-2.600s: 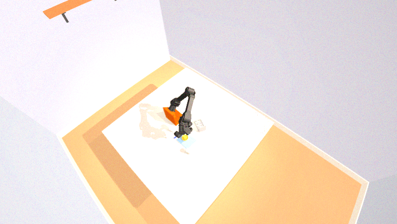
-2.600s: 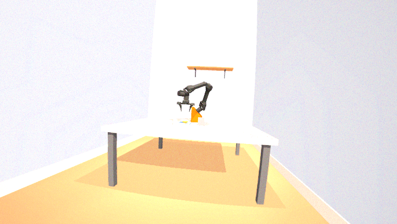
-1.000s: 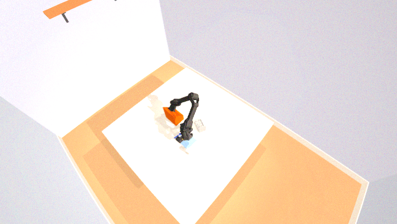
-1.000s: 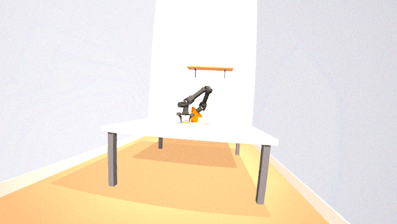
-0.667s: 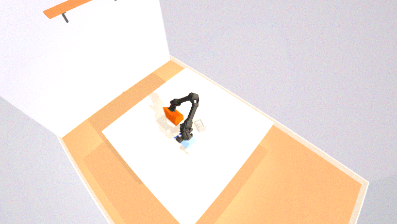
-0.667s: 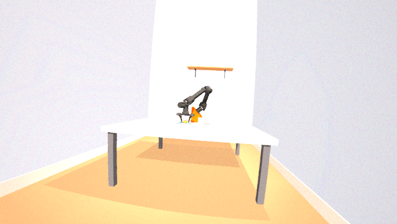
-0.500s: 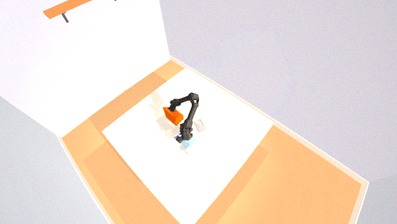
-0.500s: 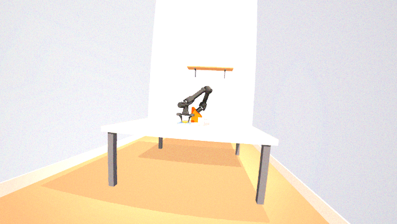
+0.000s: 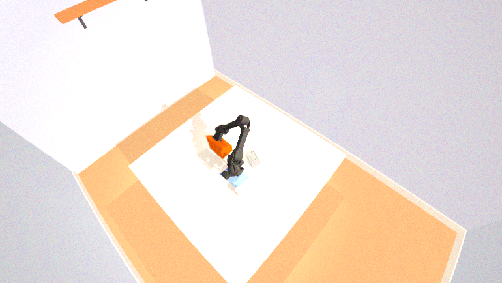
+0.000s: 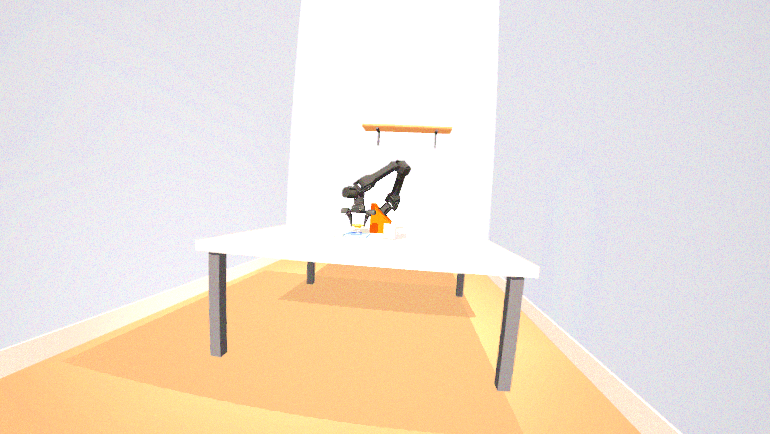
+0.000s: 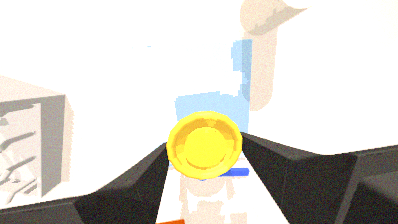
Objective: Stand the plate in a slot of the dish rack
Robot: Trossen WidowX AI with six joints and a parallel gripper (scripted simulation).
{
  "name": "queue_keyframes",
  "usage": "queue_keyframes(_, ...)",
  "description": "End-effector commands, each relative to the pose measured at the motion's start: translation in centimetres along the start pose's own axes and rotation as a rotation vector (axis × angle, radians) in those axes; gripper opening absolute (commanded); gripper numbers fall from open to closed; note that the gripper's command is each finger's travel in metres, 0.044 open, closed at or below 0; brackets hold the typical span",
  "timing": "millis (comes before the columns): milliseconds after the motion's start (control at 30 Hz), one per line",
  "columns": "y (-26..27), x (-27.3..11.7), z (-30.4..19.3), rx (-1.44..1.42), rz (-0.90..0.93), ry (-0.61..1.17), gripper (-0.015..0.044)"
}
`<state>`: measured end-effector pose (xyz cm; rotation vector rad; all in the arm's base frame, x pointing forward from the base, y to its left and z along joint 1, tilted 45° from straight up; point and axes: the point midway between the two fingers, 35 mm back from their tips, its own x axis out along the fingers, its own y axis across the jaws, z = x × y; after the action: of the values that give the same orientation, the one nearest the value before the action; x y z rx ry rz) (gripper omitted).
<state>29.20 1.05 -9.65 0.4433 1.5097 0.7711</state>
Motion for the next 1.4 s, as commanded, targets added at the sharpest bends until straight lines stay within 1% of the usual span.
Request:
queue_keyframes(0,-0.3,-2.5,0.5,-0.01,-0.013,-0.006,0.0)
queue_keyframes(267,-0.5,-7.2,0.6,-0.009,-0.015,-0.005,0.0)
queue_keyframes(700,-0.6,-13.1,0.6,-0.011,-0.008,-0.003,0.0)
queue_keyframes(867,-0.2,-13.7,0.7,0.011,-0.008,-0.003,0.0)
queue_keyframes(1367,6.9,-14.6,1.0,0.525,-0.015,-0.007,0.0)
